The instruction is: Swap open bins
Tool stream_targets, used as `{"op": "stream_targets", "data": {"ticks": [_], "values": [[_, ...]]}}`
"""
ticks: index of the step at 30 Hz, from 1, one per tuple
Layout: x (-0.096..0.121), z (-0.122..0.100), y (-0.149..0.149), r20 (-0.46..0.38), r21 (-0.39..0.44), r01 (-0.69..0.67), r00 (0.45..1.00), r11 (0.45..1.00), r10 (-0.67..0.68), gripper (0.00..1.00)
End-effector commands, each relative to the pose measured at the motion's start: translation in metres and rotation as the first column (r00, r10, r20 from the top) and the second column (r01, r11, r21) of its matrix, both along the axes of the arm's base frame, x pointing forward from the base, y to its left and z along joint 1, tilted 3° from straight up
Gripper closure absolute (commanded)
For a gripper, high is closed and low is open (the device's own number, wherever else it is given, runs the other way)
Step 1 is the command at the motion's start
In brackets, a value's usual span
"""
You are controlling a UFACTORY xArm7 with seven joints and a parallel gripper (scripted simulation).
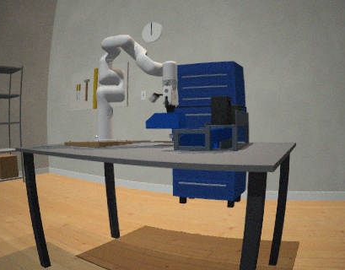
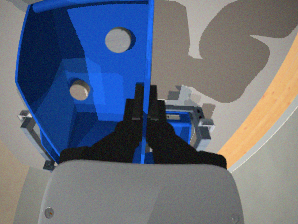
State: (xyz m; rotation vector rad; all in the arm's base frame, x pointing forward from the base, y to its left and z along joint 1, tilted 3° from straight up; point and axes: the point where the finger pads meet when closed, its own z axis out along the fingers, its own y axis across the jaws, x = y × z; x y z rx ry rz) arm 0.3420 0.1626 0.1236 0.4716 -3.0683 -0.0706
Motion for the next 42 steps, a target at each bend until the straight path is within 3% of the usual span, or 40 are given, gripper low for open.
{"op": "stream_targets", "data": {"ticks": [1, 23, 42], "values": [[0.001, 0.0, 0.0, 0.004, 0.001, 0.0, 1.0, 1.0, 0.0, 1.0], [-0.001, -0.057, 0.002, 0.004, 0.001, 0.0, 1.0, 1.0, 0.0, 1.0], [-0.001, -0.076, 0.003, 0.004, 0.001, 0.0, 1.0, 1.0, 0.0, 1.0]]}}
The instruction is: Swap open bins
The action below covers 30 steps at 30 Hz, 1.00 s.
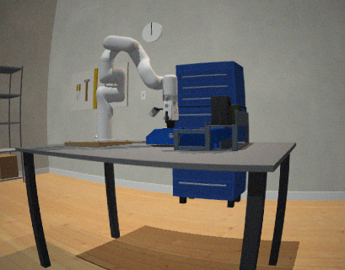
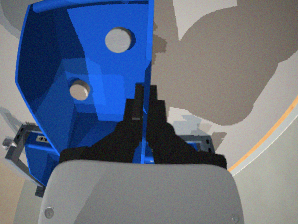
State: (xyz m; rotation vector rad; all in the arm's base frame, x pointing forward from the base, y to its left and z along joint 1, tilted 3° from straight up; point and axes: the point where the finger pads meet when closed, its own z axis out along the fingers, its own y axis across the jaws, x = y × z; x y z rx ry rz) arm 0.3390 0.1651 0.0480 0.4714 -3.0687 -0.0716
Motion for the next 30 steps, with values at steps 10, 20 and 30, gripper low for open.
{"op": "stream_targets", "data": {"ticks": [10, 20, 30], "values": [[0.0015, -0.0002, 0.0005, 0.003, 0.0, 0.0, 1.0, 1.0, 0.0, 1.0], [0.0015, -0.0011, 0.0006, 0.004, 0.0, 0.0, 1.0, 1.0, 0.0, 1.0], [0.0013, -0.0063, 0.0009, 0.004, 0.0, 0.0, 1.0, 1.0, 0.0, 1.0]]}}
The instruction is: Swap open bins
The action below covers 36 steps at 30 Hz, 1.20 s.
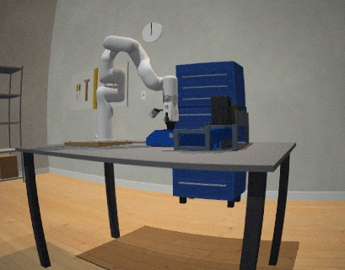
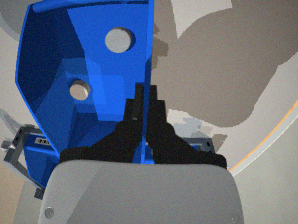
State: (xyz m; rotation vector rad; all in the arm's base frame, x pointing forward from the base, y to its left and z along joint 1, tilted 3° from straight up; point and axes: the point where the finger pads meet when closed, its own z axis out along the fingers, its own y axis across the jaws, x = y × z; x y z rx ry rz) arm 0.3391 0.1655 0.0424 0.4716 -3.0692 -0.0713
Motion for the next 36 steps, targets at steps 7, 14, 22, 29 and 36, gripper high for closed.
{"op": "stream_targets", "data": {"ticks": [7, 14, 22, 29, 36], "values": [[0.0012, -0.0022, 0.0006, 0.003, 0.0, 0.0, 1.0, 1.0, 0.0, 1.0], [0.0012, -0.0022, 0.0006, 0.003, 0.0, 0.0, 1.0, 1.0, 0.0, 1.0], [0.0012, -0.0022, 0.0006, 0.003, 0.0, 0.0, 1.0, 1.0, 0.0, 0.74], [0.0012, -0.0022, 0.0006, 0.003, 0.0, 0.0, 1.0, 1.0, 0.0, 0.74], [0.0012, -0.0022, 0.0006, 0.003, 0.0, 0.0, 1.0, 1.0, 0.0, 0.74]]}}
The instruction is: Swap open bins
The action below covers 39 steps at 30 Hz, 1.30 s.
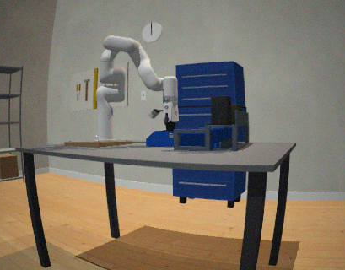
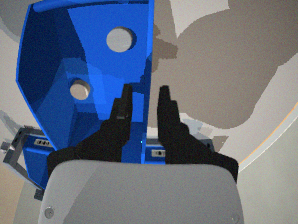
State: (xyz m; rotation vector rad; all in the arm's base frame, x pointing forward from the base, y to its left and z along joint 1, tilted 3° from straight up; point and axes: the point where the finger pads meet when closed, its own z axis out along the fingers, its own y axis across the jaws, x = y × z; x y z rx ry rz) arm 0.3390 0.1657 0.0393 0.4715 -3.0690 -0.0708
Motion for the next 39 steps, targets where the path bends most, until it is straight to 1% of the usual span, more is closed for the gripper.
{"op": "stream_targets", "data": {"ticks": [1, 27, 39], "values": [[0.0013, 0.0009, 0.0004, 0.003, 0.001, 0.0, 1.0, 1.0, 0.0, 0.74], [0.0014, 0.0024, 0.0003, 0.003, 0.001, 0.0, 1.0, 1.0, 0.0, 0.74], [0.0017, 0.0089, 0.0001, 0.003, 0.001, 0.0, 1.0, 1.0, 0.0, 0.74]]}}
